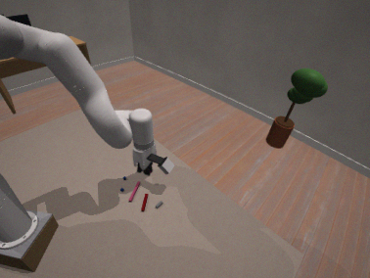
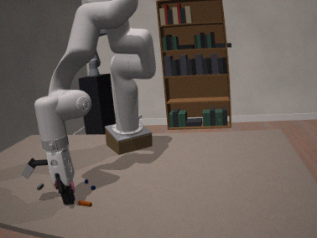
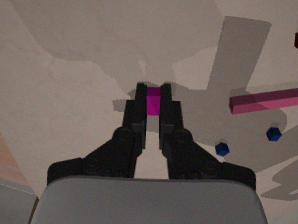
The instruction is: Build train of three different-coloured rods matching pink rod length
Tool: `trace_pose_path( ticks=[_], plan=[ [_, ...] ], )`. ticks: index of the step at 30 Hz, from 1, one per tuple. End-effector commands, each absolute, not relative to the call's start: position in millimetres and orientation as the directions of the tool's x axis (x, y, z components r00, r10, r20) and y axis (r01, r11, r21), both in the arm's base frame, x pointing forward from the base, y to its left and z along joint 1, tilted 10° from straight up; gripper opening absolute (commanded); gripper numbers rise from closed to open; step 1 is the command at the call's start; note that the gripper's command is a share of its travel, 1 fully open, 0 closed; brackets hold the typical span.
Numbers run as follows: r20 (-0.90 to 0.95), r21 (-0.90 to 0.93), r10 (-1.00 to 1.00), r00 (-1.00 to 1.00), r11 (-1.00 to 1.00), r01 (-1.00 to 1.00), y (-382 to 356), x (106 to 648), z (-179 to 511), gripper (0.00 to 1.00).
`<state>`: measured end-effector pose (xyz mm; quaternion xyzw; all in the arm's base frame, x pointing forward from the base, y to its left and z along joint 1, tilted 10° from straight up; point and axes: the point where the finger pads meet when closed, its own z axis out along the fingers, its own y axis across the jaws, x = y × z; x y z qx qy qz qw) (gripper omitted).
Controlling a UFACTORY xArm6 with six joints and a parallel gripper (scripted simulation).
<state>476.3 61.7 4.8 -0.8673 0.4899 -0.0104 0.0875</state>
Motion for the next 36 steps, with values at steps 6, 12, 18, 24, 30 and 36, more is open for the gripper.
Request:
trace_pose_path(
  ticks=[6, 12, 18, 24, 30, 36],
  plan=[
    [-0.066, -0.165, -0.852, 0.52, -0.504, -0.848, 62, 478, 6, 0.04],
    [-0.066, -0.165, -0.852, 0.52, -0.504, -0.848, 62, 478, 6, 0.04],
    [-0.066, -0.165, -0.852, 0.52, -0.504, -0.848, 60, 477, 16, 0.04],
    [-0.066, -0.165, -0.852, 0.52, -0.504, -0.848, 57, 474, 39, 0.04],
    [-0.066, -0.165, -0.852, 0.52, -0.504, -0.848, 51, 469, 83, 0.04],
    [-0.066, -0.165, -0.852, 0.52, -0.504, -0.848, 48, 467, 103, 0.04]
  ],
)
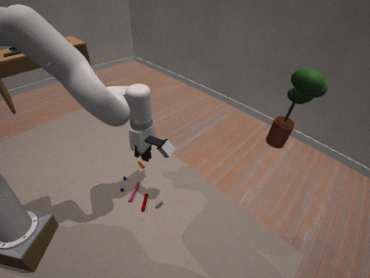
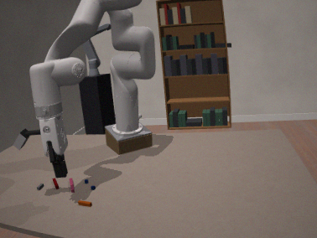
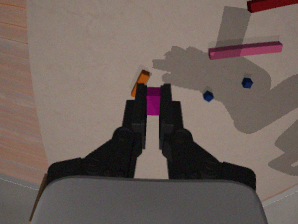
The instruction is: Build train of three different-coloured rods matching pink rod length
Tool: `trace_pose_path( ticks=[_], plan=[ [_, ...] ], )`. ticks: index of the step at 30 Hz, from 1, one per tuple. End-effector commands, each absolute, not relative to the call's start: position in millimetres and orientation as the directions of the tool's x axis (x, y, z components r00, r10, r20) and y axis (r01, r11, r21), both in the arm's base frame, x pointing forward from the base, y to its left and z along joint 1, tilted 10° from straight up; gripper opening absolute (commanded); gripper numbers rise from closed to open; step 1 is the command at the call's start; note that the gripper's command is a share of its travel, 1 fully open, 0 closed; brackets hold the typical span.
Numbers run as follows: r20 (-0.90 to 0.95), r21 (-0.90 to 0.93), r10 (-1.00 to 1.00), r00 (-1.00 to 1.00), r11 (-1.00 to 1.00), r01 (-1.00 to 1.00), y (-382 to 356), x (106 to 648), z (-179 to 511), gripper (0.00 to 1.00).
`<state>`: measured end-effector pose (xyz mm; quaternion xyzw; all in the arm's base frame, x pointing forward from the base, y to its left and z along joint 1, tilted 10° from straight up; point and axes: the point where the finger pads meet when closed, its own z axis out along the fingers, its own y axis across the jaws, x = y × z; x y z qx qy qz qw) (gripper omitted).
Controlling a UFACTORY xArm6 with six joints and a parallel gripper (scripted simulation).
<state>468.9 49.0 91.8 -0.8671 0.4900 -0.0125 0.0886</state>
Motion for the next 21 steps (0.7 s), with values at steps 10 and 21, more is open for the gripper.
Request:
trace_pose_path(
  ticks=[10, 21],
  plan=[
    [-0.066, -0.165, -0.852, 0.52, -0.504, -0.848, 48, 467, 105, 0.04],
    [-0.115, -0.136, -0.967, 0.227, -0.211, -0.968, 60, 392, 104, 0.04]
  ],
)
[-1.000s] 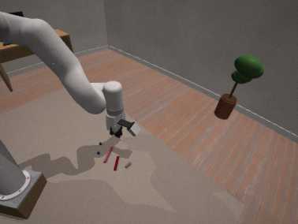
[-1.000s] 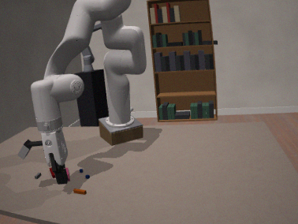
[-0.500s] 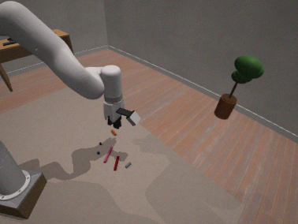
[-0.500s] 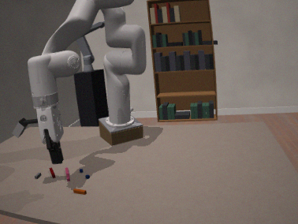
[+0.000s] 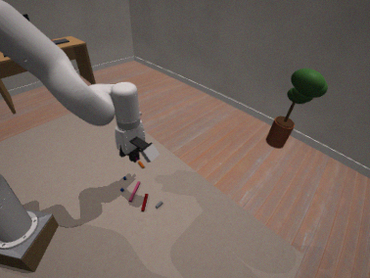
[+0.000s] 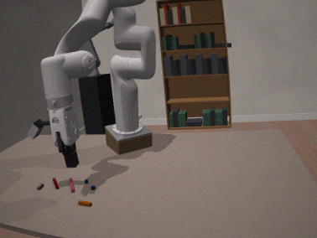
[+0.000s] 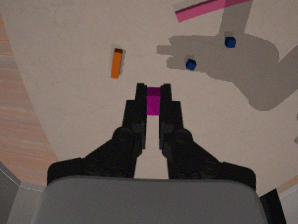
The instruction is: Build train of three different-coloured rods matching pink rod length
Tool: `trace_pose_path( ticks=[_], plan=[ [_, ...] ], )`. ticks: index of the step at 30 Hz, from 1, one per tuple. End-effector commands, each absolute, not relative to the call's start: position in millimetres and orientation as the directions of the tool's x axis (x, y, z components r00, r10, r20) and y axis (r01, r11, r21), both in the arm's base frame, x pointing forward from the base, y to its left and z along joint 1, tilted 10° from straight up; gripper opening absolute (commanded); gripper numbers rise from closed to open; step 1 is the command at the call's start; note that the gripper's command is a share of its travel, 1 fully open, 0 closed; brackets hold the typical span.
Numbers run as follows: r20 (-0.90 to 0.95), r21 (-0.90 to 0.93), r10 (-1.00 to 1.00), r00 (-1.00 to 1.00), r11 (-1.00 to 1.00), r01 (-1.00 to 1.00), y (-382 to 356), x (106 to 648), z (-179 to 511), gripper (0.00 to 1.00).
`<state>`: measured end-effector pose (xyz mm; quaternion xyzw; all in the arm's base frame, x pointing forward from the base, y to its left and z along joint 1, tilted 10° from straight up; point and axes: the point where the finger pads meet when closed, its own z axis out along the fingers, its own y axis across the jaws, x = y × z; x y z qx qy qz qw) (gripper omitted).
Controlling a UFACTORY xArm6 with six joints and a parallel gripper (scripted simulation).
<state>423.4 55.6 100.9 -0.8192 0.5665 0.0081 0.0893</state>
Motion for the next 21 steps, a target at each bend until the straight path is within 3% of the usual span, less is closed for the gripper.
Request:
trace_pose_path(
  ticks=[1, 9, 21],
  plan=[
    [-0.119, -0.133, -0.973, 0.198, -0.182, -0.974, 61, 384, 103, 0.04],
    [-0.146, -0.102, -0.989, -0.034, 0.049, -0.994, 65, 328, 92, 0.04],
    [-0.147, -0.101, -0.988, -0.04, 0.055, -0.993, 65, 327, 91, 0.04]
  ],
)
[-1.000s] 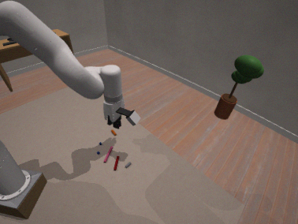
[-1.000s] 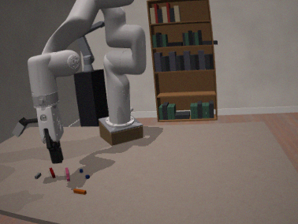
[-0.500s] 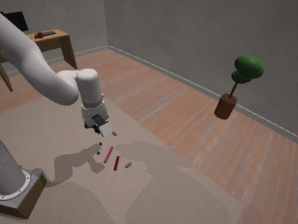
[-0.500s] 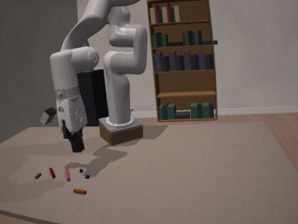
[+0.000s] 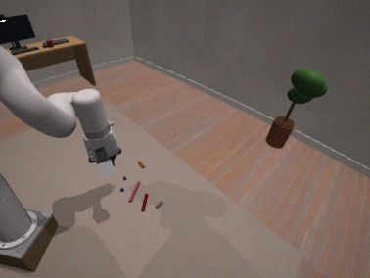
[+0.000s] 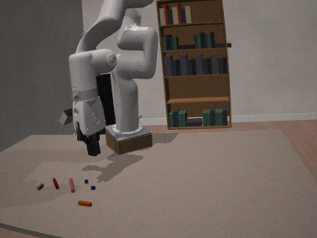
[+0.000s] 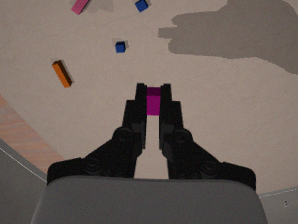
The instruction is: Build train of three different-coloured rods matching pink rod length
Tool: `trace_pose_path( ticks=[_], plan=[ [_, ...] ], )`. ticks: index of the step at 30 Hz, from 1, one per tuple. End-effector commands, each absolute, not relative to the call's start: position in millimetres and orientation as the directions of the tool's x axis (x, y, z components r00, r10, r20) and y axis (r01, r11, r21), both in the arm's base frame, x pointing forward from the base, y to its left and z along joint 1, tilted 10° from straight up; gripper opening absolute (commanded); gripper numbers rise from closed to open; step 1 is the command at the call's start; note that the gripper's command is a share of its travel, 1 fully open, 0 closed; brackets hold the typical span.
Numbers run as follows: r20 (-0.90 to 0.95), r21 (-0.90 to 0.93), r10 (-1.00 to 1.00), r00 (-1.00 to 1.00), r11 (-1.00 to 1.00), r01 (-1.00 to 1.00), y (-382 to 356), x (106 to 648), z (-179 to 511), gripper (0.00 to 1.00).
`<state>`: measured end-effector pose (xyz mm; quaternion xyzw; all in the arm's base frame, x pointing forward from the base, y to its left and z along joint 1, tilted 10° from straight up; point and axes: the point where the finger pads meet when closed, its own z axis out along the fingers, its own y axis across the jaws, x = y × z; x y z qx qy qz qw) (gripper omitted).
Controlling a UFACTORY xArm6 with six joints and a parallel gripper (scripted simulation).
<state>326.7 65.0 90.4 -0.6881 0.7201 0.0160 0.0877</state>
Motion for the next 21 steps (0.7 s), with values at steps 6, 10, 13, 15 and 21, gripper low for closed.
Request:
trace_pose_path(
  ticks=[6, 10, 13, 15, 21],
  plan=[
    [-0.147, -0.101, -0.988, -0.04, 0.055, -0.993, 65, 327, 89, 0.04],
    [-0.147, -0.101, -0.988, -0.04, 0.055, -0.993, 66, 327, 86, 0.04],
    [-0.147, -0.101, -0.988, -0.04, 0.055, -0.993, 67, 328, 78, 0.04],
    [-0.147, -0.101, -0.988, -0.04, 0.055, -0.993, 68, 329, 71, 0.04],
    [-0.147, -0.101, -0.988, -0.04, 0.055, -0.993, 73, 332, 43, 0.04]
  ],
)
